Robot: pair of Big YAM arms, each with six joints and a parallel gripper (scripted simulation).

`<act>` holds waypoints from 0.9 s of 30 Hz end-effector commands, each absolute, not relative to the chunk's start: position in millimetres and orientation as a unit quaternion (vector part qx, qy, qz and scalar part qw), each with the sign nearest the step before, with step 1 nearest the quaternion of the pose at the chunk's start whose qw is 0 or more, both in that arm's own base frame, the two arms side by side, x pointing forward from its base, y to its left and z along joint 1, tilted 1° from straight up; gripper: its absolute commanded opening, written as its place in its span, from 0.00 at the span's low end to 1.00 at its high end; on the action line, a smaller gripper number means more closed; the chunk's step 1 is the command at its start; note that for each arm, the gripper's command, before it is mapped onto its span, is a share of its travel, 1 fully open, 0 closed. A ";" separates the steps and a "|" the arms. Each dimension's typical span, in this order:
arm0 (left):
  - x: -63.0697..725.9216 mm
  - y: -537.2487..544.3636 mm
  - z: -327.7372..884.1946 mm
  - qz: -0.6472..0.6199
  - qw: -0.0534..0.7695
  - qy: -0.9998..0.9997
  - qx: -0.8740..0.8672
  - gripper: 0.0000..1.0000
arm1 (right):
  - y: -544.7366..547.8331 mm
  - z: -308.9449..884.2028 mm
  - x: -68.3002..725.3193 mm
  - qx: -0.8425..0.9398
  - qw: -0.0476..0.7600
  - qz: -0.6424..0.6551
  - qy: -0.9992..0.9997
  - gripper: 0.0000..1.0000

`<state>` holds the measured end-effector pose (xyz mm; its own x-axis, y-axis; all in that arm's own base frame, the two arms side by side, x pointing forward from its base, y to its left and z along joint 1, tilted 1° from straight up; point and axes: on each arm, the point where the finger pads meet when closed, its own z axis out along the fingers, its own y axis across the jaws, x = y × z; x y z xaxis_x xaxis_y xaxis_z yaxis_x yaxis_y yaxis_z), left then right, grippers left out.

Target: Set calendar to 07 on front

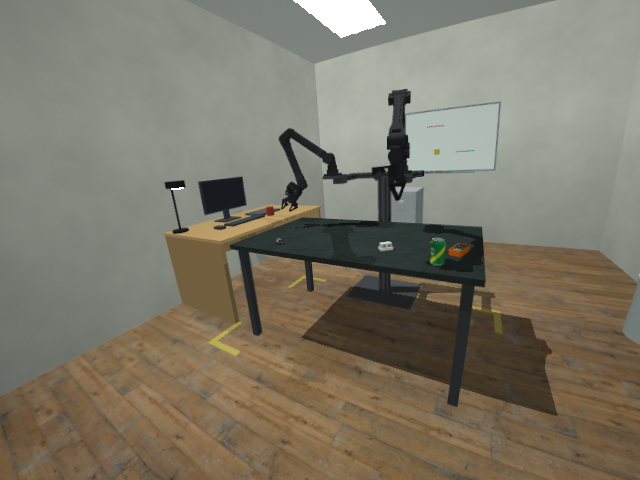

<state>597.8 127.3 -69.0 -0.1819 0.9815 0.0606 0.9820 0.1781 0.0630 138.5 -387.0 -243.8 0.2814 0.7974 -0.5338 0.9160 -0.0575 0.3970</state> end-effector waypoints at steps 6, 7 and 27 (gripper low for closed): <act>601.6 128.0 -62.7 -0.049 -0.001 -0.767 -0.639 1.00 | -388.5 -241.7 138.9 0.721 0.348 -0.087 0.593 1.00; 601.6 128.0 -62.7 -0.049 -0.001 -0.767 -0.639 1.00 | -388.5 -241.7 138.9 0.721 0.348 -0.087 0.593 1.00; 578.4 112.6 -75.8 -0.079 -0.080 -0.843 -0.526 1.00 | -348.2 -217.1 222.4 0.615 0.352 -0.072 0.702 1.00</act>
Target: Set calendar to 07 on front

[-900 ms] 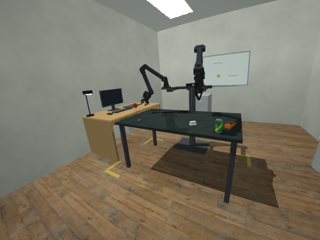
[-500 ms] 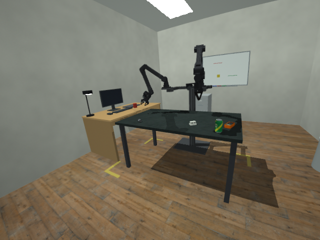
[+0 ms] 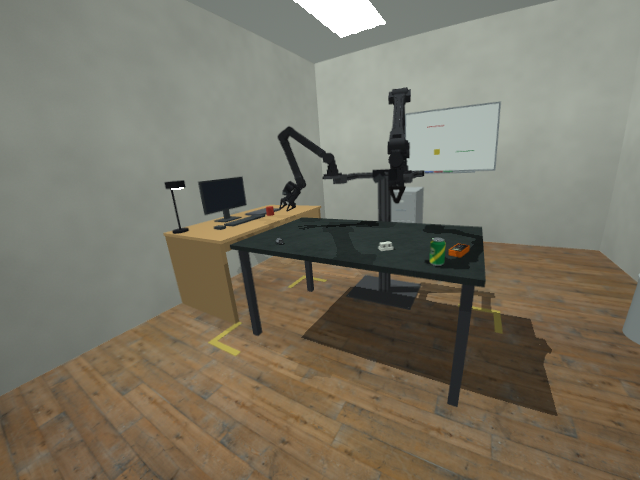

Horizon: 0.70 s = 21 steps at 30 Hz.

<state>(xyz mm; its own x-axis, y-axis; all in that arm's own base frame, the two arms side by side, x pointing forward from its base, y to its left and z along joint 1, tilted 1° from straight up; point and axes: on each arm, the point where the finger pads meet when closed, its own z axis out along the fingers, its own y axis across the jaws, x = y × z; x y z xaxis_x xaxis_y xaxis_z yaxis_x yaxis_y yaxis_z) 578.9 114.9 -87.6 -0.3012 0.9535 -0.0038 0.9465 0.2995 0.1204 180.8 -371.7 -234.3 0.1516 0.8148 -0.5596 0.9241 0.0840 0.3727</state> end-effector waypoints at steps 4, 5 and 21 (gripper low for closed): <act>558.6 95.2 -91.9 0.091 0.132 0.866 0.473 1.00 | -305.0 -201.5 277.2 0.537 0.356 -0.056 0.763 1.00; 553.9 92.4 -95.3 0.093 0.144 0.871 0.460 1.00 | -294.0 -198.1 288.3 0.519 0.357 -0.052 0.775 1.00; 475.6 51.5 -166.3 0.113 0.280 0.919 0.253 1.00 | -94.4 -150.0 390.2 0.217 0.368 0.003 0.904 1.00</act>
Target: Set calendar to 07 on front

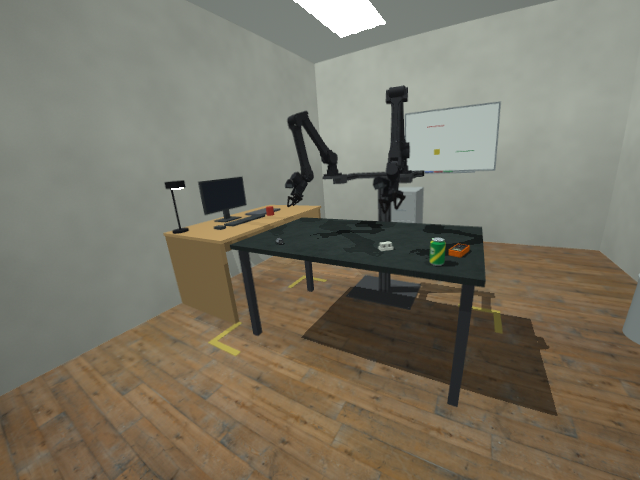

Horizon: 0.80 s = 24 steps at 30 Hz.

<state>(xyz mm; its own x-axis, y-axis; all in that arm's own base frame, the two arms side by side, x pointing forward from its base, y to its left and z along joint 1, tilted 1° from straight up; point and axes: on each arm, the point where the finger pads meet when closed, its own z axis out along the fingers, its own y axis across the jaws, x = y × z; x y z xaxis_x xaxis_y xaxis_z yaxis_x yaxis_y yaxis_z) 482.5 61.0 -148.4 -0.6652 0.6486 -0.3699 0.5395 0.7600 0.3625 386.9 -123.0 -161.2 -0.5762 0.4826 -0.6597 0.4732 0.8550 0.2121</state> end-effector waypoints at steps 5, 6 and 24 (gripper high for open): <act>461.4 42.8 -175.8 0.117 0.313 0.921 0.199 1.00 | -42.2 -139.5 395.5 0.139 0.369 0.016 0.919 1.00; 456.2 39.7 -179.4 0.119 0.324 0.921 0.181 1.00 | -23.2 -135.8 395.6 0.111 0.369 0.021 0.923 1.00; 402.2 -6.3 -232.4 0.135 0.476 0.865 -0.082 1.00 | 206.8 -86.0 317.3 -0.263 0.381 0.093 0.881 1.00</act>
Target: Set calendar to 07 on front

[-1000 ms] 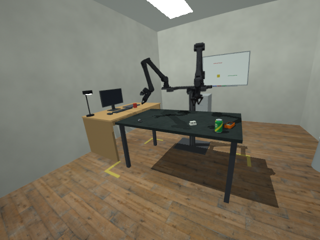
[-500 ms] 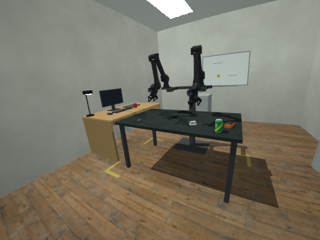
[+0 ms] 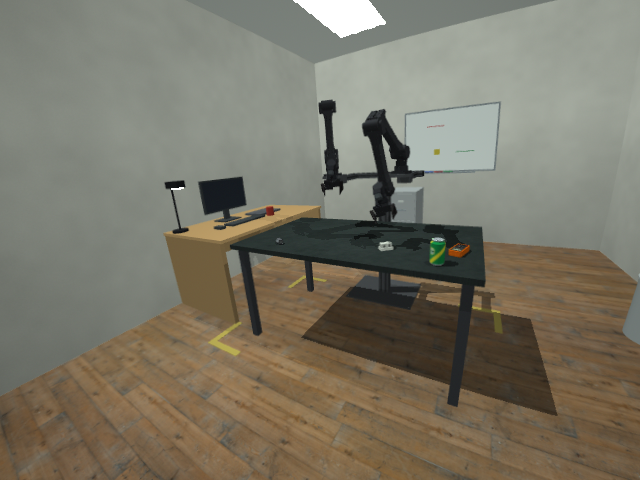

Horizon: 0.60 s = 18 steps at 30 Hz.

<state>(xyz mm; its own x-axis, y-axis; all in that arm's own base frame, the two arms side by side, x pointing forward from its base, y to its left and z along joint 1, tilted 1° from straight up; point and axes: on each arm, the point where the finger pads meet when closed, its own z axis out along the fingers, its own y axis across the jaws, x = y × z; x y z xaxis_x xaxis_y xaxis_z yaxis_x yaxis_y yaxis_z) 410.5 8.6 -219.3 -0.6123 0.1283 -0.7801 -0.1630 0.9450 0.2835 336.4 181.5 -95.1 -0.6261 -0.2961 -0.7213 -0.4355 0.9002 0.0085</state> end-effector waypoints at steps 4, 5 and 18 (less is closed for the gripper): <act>380.4 -18.3 -250.3 0.136 0.503 0.839 -0.159 1.00 | 250.6 -74.2 278.8 -0.349 0.385 0.113 0.847 1.00; 375.1 -20.8 -254.6 0.137 0.509 0.831 -0.177 1.00 | 260.1 -71.4 268.5 -0.369 0.386 0.118 0.837 1.00; 342.0 -41.1 -277.4 0.171 0.551 0.767 -0.281 1.00 | 327.2 -26.6 234.4 -0.395 0.438 0.219 0.778 1.00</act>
<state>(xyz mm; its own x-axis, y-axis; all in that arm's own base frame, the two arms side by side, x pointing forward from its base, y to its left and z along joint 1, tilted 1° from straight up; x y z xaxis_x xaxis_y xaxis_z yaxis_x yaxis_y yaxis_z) 340.4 -33.3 -272.7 -0.2854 -0.1555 -0.9457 -0.5772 0.8156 0.0401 226.6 312.2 -43.4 -0.3216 -0.4880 -0.8114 -0.8085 0.5876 -0.0330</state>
